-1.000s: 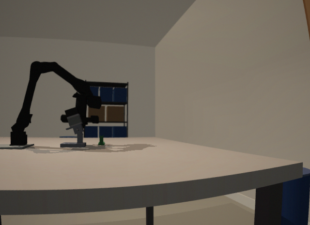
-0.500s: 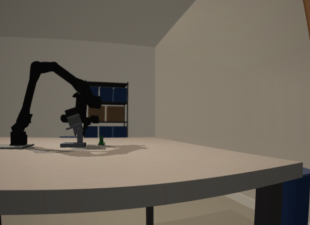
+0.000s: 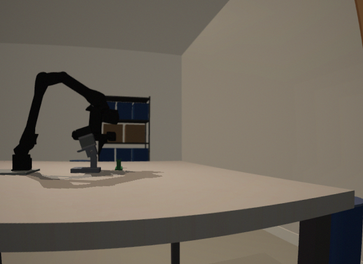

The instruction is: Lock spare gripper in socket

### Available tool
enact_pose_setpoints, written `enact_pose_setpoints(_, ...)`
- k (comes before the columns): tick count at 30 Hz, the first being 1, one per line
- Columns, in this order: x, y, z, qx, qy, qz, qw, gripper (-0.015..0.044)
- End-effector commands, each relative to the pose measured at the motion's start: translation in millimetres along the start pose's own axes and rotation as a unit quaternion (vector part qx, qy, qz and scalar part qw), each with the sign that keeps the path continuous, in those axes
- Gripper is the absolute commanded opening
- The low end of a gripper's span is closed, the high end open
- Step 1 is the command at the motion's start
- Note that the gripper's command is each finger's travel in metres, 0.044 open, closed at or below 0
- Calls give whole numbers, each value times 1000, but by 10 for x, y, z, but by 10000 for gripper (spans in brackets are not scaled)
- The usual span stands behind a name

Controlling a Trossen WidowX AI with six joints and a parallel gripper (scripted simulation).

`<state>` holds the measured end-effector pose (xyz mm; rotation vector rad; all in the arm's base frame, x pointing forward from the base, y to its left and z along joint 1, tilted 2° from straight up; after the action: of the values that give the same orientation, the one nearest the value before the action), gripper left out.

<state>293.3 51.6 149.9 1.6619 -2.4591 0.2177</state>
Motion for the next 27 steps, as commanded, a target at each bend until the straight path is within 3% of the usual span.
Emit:
enact_pose_setpoints(1, -44, 12, -96, 0, 0, 0, 1000, 200)
enact_pose_setpoints(27, -242, 39, -648, 10, -2, 0, 1000, 200)
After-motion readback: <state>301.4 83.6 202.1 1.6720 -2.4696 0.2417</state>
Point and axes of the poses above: the point midway between the two fingers, 35 mm back from their tips, its own z axis out along the fingers, its own y axis across the jaws, x = y × z, the point moved 6 cm from there along -z, back along the fingers, and after that the axes turned 12 degrees about z, right-handed, at the moved point
